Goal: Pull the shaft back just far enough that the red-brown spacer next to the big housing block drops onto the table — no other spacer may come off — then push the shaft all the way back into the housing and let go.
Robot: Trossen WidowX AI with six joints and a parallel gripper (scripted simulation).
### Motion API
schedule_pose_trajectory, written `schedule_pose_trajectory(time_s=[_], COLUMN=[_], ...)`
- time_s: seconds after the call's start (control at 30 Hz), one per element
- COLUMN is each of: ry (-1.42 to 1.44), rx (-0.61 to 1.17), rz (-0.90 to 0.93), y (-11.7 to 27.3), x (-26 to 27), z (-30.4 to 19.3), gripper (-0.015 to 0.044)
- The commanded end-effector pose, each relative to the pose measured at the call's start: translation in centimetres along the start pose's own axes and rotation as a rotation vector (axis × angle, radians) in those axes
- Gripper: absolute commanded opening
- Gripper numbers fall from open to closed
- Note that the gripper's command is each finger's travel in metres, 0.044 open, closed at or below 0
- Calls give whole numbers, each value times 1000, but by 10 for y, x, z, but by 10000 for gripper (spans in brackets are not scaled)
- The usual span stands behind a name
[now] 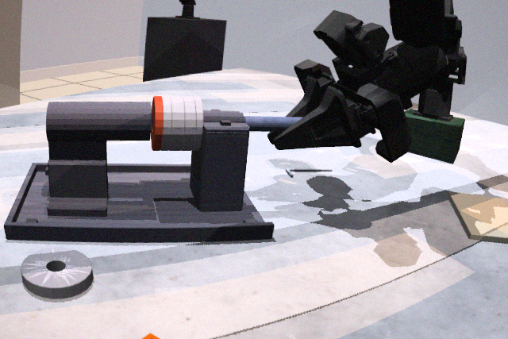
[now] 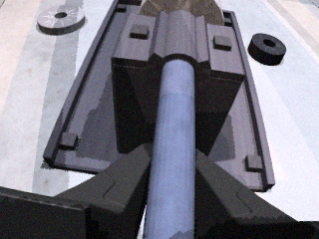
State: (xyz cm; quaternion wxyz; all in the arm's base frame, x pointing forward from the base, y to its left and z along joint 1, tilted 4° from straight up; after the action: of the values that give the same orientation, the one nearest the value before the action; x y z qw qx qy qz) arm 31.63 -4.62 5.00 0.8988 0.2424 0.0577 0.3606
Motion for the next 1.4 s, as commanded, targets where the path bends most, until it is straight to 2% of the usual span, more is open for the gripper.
schedule_pose_trajectory(time_s=[0.0,1.37], ry=[-3,-3], rx=[1,1], rz=[0,0], y=[1,4], x=[-1,-1], z=[-1,-3], gripper=[0,0])
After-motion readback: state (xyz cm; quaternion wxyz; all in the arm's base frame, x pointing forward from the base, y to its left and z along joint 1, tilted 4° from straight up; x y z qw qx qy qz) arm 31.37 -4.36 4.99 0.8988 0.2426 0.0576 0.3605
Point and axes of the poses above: the point midway between the two fingers, 35 mm back from their tips, its own y axis back along the fingers, its own x axis across the jaws, z = x × y, the point moved 6 cm from there along y, back along the fingers, and after that the axes turned 8 degrees about -y, right-handed, at the moved point
